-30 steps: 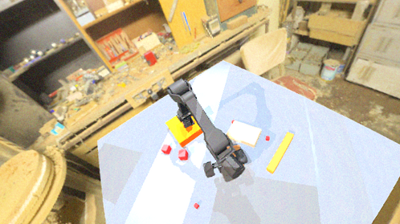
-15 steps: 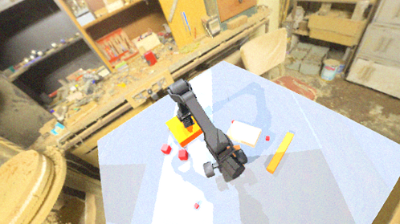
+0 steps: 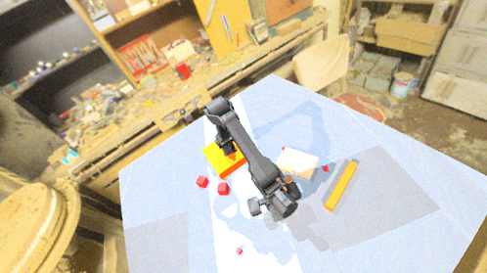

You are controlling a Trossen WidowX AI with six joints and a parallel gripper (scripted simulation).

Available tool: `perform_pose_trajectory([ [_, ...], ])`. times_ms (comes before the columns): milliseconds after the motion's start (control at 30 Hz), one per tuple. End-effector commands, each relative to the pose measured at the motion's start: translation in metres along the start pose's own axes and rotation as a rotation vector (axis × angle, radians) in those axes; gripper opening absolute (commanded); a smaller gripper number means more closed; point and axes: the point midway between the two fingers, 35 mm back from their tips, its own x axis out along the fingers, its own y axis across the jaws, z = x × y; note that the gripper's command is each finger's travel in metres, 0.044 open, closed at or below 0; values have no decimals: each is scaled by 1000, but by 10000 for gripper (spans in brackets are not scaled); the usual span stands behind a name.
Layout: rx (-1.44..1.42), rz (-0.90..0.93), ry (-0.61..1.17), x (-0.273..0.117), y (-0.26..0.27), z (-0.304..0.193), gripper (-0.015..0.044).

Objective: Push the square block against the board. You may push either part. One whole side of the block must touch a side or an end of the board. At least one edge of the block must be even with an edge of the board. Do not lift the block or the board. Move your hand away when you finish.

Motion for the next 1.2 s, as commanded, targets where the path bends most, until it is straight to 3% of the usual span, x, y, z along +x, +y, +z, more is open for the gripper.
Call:
perform_pose_trajectory([
  [0,-1,-11,9,6,-2,-1,0],
  [267,-1,-11,9,6,-2,-1,0],
  [467,-1,-11,9,-49,0,3,0],
  [700,4,-11,9,-48,0,3,0],
  [967,227,-13,7,2,-10,11,0],
  [1167,246,-13,7,6,-10,11,0],
])
